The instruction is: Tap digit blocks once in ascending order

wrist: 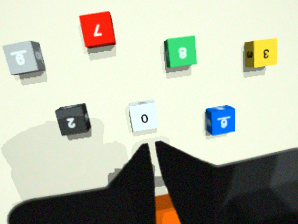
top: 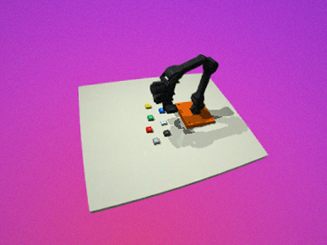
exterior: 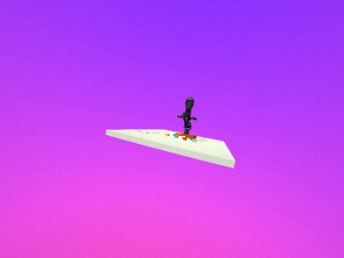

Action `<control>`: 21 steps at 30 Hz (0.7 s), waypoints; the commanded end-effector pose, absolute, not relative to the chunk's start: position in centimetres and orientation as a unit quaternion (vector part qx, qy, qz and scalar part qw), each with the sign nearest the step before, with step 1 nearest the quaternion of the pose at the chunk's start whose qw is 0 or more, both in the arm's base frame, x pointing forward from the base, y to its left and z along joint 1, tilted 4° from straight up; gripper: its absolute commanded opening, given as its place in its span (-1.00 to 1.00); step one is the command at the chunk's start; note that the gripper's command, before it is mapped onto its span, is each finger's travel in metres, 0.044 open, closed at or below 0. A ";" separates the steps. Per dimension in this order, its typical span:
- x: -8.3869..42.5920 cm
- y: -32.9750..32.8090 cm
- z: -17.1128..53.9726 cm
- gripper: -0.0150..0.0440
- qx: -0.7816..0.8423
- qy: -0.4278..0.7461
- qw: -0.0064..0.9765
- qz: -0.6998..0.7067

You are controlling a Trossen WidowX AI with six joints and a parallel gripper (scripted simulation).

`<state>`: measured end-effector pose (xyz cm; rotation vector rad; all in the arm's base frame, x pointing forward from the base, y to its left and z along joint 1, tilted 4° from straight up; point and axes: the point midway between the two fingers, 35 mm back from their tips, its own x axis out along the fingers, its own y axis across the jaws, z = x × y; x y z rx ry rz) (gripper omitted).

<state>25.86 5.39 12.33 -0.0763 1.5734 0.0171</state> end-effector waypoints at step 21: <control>24.4 13.8 4.5 -0.42 -0.030 0.713 0.700 0.007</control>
